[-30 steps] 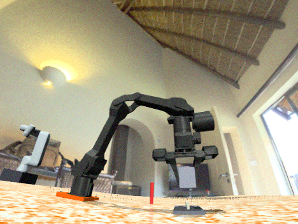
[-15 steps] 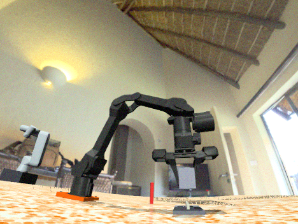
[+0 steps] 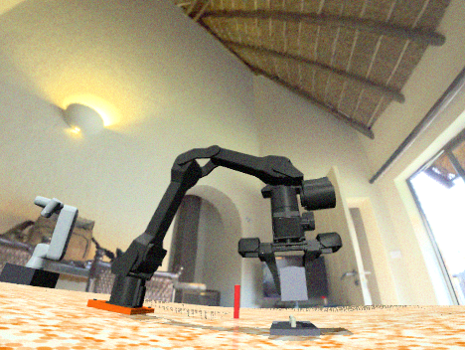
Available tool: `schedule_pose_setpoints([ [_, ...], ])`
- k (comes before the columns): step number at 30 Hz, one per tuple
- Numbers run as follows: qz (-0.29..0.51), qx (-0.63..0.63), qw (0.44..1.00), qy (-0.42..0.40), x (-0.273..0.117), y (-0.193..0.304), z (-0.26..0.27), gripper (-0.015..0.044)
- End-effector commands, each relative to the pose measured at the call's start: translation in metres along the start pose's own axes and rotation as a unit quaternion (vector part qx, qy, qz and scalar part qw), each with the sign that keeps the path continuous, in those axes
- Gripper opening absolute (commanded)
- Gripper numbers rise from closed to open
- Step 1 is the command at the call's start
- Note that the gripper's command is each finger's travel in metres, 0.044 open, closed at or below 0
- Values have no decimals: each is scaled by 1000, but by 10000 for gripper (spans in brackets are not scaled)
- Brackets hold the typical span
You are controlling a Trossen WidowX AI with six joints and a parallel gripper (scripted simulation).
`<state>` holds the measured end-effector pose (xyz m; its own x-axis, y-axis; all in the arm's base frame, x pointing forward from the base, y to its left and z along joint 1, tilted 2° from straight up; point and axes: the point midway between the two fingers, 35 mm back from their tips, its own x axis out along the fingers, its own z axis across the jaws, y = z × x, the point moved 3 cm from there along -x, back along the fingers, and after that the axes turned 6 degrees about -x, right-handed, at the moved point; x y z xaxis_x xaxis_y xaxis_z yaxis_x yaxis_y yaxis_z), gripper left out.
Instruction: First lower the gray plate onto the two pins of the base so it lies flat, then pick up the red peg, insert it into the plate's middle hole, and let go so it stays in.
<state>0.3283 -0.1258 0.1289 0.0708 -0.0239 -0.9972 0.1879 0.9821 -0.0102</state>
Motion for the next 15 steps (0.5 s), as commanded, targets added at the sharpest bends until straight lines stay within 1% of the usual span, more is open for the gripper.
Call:
schedule_pose_setpoints([
  [1,5,2,1000,7,11,1,-1,0],
  [8,5,2,1000,7,13,1,-1,0],
  [15,5,2,1000,7,23,1,-1,0],
])
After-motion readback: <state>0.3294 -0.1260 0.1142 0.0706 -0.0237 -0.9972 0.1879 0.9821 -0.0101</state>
